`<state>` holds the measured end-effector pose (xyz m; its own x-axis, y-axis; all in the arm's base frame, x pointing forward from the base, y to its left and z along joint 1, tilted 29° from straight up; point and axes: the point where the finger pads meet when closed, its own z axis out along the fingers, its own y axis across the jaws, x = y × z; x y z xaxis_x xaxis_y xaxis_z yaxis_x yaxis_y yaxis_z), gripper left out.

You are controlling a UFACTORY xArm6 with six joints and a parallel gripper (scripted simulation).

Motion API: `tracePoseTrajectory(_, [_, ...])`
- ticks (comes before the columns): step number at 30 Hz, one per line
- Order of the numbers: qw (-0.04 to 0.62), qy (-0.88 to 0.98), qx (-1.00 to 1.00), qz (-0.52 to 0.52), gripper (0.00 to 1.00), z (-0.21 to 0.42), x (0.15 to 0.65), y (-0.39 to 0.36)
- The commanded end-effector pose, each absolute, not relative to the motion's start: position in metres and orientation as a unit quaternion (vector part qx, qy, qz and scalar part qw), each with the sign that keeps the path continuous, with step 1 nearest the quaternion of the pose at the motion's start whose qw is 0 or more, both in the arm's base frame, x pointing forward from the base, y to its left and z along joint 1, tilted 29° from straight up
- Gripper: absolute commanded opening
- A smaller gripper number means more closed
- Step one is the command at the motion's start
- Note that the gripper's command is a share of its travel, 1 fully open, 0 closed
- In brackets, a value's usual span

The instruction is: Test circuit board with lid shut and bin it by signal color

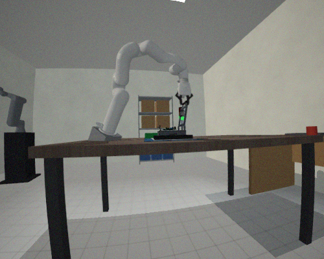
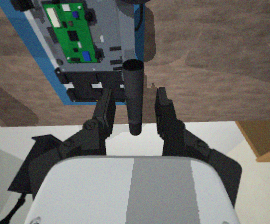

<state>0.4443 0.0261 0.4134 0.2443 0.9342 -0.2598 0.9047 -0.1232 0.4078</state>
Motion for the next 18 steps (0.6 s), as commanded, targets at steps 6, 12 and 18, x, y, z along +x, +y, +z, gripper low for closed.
tracePoseTrajectory(6, [0.249,0.614,0.749,0.032,0.51,0.421,0.442,0.029])
tracePoseTrajectory(12, [0.249,0.614,0.749,0.032,0.51,0.438,0.435,0.035])
tracePoseTrajectory(18, [0.249,0.614,0.749,0.032,0.51,0.454,0.429,0.041])
